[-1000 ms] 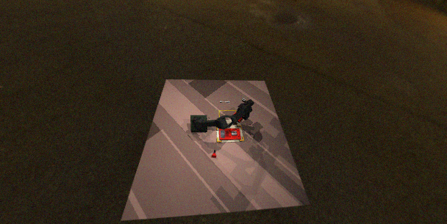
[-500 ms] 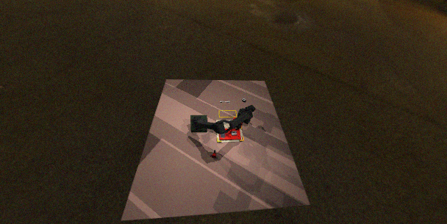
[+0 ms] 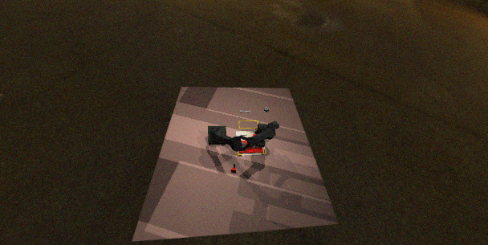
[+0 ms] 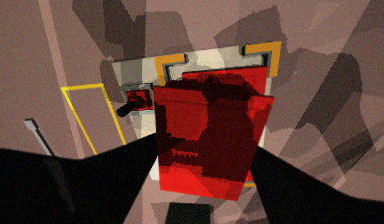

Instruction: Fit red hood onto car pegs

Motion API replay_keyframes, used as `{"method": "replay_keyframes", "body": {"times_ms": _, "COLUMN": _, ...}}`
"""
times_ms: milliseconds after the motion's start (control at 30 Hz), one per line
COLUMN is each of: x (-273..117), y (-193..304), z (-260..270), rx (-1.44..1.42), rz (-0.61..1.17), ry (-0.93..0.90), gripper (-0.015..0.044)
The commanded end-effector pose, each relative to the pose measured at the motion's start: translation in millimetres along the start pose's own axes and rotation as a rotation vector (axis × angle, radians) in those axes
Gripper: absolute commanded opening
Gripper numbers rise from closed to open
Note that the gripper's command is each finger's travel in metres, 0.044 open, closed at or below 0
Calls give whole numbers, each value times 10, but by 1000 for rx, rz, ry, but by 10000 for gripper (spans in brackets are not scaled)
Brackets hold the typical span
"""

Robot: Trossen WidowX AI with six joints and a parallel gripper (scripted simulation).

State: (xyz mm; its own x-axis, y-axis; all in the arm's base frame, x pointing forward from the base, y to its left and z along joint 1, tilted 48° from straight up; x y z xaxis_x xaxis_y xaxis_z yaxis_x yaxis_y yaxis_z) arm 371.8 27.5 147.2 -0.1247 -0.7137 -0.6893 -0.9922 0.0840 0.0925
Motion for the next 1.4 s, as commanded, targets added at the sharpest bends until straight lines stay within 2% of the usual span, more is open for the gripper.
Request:
{"method": "replay_keyframes", "body": {"times_ms": 0, "x": -3, "y": 54, "z": -96, "rx": -68, "rz": 5, "ry": 7, "gripper": 0}}
{"method": "replay_keyframes", "body": {"times_ms": 433, "x": 44, "y": 106, "z": -261, "rx": -170, "rz": 15, "ry": 8, "gripper": 0}}
{"method": "replay_keyframes", "body": {"times_ms": 833, "x": 495, "y": 72, "z": -262, "rx": -169, "rz": 15, "ry": 10, "gripper": 0}}
{"method": "replay_keyframes", "body": {"times_ms": 1367, "x": 500, "y": 66, "z": -242, "rx": -169, "rz": 15, "ry": 10, "gripper": 0}}
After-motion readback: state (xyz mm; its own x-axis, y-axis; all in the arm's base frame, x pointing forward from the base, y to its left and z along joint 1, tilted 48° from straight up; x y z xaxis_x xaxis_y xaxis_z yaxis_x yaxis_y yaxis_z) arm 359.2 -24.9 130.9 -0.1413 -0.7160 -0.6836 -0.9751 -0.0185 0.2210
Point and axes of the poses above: the point midway between the two fingers, 35 mm back from their tips, its own x axis out along the fingers, its own z axis across the jaws, y = z × x, the point moved 10 cm from there along -x, back along the fingers, and after that the axes turned 13 degrees about -x, right-handed, at the moved point
